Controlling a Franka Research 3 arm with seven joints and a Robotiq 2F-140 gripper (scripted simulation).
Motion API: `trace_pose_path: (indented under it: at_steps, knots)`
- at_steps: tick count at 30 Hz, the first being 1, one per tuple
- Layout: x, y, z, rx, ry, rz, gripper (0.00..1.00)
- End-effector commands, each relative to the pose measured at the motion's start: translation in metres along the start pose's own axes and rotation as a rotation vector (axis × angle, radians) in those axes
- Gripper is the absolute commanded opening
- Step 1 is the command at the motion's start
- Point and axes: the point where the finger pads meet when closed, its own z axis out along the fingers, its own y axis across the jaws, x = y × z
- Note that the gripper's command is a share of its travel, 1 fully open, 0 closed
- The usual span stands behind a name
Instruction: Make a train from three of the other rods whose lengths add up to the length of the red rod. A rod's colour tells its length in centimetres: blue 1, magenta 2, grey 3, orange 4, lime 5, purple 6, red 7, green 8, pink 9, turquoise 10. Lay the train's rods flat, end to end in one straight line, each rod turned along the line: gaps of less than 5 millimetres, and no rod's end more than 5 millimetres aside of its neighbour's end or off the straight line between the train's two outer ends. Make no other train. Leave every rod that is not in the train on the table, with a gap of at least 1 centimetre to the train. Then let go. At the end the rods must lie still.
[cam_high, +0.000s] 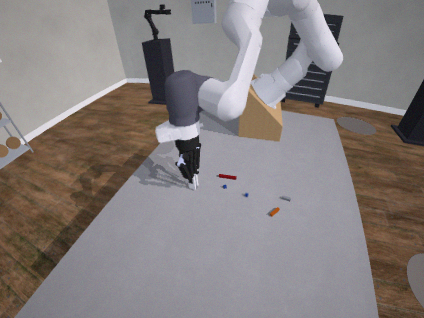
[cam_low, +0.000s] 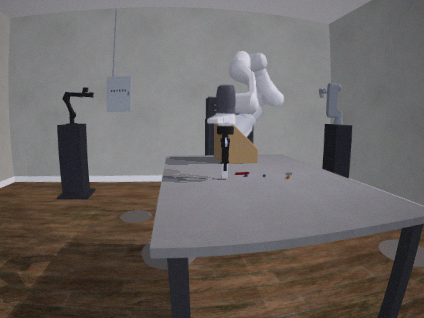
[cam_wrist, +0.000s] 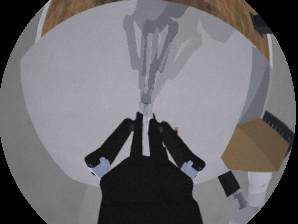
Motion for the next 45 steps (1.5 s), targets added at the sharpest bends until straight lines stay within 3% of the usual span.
trace_pose_path:
  at_steps: [1,7,9,15,27,30,45]
  knots:
    - [0.001,-0.001,-0.019,0.002,0.001,0.004,0.03]
    - [0.001,-0.001,-0.064,0.002,0.001,0.004,0.03]
    - [0.001,-0.001,-0.064,0.002,0.001,0.004,0.03]
    - [0.001,-0.001,-0.092,0.002,0.001,0.004,0.03]
    - [0.000,-0.001,-0.093,0.002,0.001,-0.004,0.03]
    - [-0.023,0.008,-0.092,0.000,-0.002,-0.182,0.03]
    - [-0.066,0.026,-0.093,0.000,-0.002,-0.512,0.03]
